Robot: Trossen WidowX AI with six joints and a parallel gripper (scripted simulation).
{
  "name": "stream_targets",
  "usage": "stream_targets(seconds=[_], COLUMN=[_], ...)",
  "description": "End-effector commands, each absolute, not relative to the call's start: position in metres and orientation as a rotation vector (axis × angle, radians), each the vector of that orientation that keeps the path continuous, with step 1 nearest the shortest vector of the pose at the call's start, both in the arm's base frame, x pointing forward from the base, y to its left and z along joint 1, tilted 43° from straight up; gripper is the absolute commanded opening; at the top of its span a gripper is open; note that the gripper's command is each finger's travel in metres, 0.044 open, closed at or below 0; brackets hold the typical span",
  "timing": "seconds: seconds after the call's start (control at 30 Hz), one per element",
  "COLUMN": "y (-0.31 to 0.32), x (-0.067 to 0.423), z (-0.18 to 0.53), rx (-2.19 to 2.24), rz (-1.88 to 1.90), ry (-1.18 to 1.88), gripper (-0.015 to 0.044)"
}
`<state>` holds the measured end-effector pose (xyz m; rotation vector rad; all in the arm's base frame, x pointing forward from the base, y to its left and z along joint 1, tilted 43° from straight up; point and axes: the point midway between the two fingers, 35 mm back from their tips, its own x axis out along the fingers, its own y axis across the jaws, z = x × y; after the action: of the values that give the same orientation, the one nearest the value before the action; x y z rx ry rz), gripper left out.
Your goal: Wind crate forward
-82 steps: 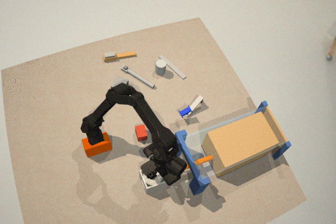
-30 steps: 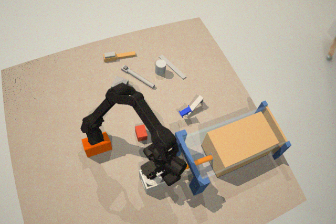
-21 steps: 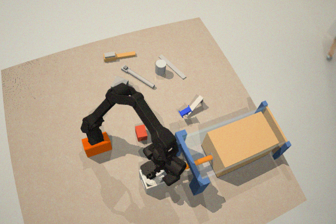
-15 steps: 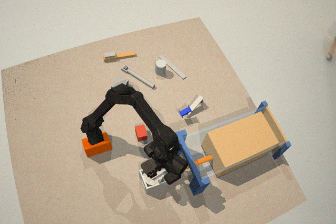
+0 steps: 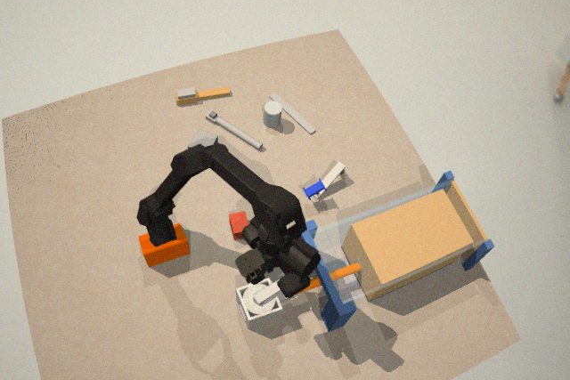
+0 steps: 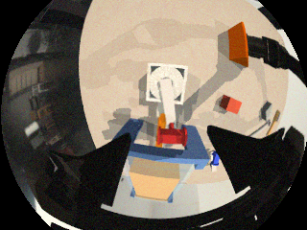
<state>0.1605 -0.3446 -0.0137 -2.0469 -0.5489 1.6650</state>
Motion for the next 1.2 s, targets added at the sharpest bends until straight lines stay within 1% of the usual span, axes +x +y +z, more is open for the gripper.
stream_targets(seconds=[0.0, 0.63, 1.17], y=[-0.3450, -0.3453, -0.3453], x=[0.1600, 0.1607, 0.1607], z=[-0.0123, -0.0122, -0.0122], rx=[-2.039, -2.042, -2.042], rz=[1.671, 1.667, 1.667], ry=[-0.560, -0.554, -0.554], gripper=[0.0440, 0.0440, 0.0020])
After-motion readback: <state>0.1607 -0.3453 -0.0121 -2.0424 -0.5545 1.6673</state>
